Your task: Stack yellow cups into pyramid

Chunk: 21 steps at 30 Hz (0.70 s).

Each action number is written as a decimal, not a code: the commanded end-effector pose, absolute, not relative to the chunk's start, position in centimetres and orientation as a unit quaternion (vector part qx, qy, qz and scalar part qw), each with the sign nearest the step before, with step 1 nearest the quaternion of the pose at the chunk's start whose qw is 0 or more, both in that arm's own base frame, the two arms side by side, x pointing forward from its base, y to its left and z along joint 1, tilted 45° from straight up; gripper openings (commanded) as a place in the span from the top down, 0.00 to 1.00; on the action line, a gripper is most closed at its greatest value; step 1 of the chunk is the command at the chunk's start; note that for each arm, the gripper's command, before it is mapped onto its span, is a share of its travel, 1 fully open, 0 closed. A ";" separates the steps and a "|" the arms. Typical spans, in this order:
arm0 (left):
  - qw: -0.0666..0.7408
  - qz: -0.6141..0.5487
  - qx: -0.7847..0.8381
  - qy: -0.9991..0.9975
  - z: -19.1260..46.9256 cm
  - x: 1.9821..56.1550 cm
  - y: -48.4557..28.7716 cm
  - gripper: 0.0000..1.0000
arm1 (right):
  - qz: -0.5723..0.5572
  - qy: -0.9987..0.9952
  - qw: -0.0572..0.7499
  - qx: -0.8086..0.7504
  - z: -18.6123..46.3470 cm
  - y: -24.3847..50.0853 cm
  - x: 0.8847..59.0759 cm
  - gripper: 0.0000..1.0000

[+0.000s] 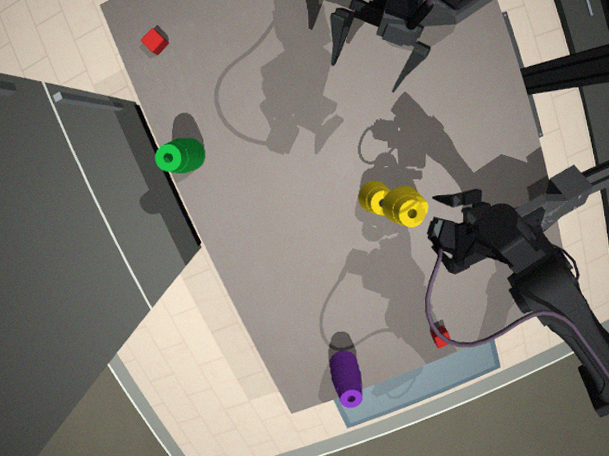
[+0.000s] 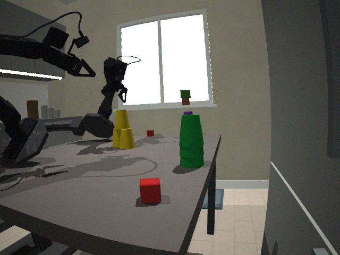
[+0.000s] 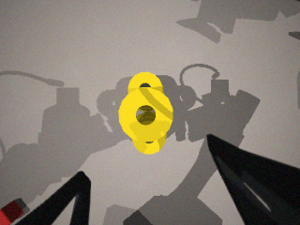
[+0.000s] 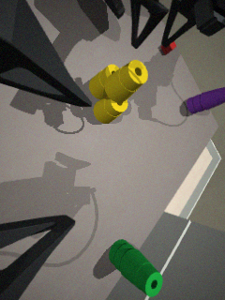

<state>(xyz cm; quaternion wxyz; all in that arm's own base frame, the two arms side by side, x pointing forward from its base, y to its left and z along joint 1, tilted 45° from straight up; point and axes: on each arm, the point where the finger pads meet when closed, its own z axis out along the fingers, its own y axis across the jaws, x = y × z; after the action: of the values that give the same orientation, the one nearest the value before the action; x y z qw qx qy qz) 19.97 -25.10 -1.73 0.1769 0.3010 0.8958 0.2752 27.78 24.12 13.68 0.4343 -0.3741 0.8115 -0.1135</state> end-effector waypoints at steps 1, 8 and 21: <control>0.211 0.264 0.286 0.897 -0.9 19.9 -25.6 0.00 | -0.110 0.812 0.406 -0.404 15.3 22.5 30.0 0.00; 0.210 0.266 0.288 0.896 -0.8 19.7 -25.4 0.00 | -0.144 0.827 0.416 -0.350 20.8 13.8 36.2 0.00; 0.210 0.266 0.290 0.895 -0.8 19.7 -25.4 0.00 | -0.247 0.832 0.434 -0.242 30.2 -4.5 38.1 0.00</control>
<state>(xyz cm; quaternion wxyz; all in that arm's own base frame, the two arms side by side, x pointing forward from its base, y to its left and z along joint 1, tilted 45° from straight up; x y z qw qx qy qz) 19.87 -24.86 -1.64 0.1896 0.2872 0.8977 0.2752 39.01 -2.59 27.25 0.4267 -0.2133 0.8437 -0.2460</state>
